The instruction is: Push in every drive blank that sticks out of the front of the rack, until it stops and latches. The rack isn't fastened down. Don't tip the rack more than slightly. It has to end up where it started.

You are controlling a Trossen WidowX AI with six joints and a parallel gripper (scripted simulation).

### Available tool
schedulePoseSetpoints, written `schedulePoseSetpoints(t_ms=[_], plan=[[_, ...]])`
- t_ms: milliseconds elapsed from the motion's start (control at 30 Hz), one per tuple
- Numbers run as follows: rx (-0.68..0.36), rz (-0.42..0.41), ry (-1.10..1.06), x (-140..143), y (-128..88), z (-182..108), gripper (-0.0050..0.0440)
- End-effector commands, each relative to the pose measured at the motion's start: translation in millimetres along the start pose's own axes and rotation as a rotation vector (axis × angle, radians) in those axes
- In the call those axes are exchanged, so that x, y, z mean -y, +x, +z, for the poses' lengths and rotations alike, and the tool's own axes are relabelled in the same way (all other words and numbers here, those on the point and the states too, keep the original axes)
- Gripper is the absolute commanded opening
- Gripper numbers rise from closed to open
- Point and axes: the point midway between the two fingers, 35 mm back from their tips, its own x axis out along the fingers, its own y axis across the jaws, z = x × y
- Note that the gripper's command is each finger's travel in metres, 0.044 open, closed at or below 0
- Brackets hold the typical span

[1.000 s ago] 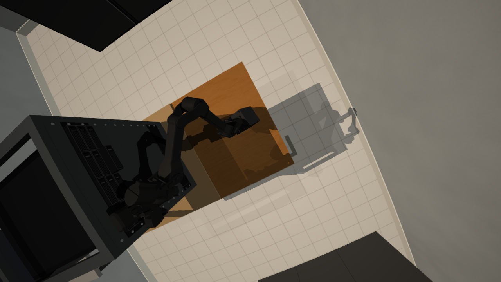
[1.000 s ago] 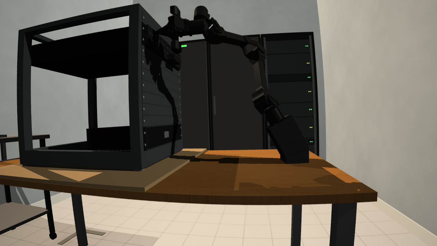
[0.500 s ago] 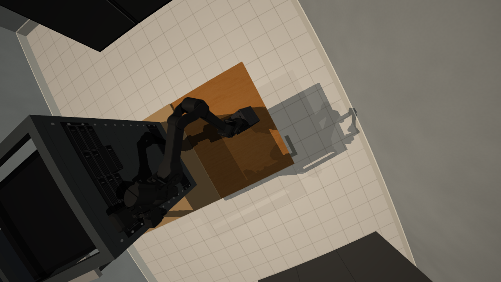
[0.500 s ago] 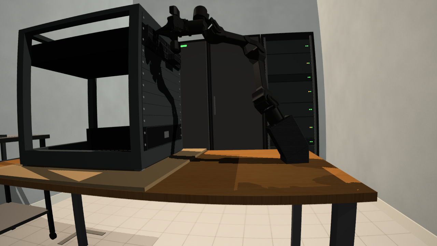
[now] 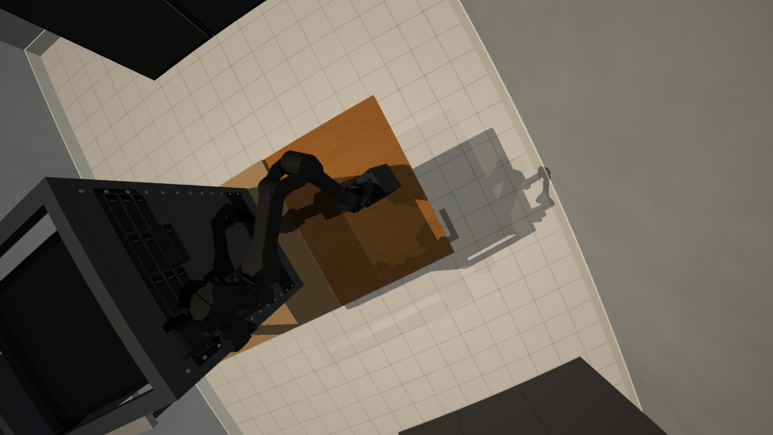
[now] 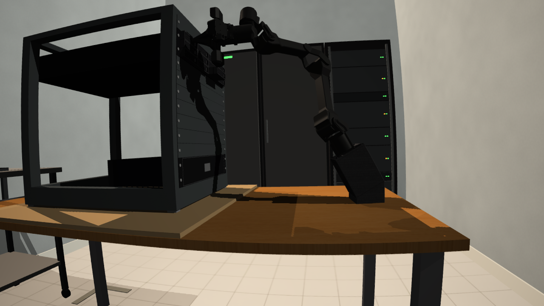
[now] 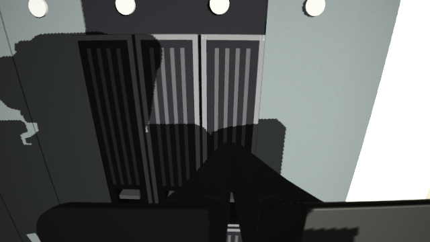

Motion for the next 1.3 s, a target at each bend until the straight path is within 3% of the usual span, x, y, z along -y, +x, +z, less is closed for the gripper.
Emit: schedulePoseSetpoints(t_ms=[0,1267], plan=[[-0.008,-0.017,0.019,9.6,0.6,-4.8,-0.005],[-0.008,-0.017,0.019,10.1,6.6,-4.9,-0.005]])
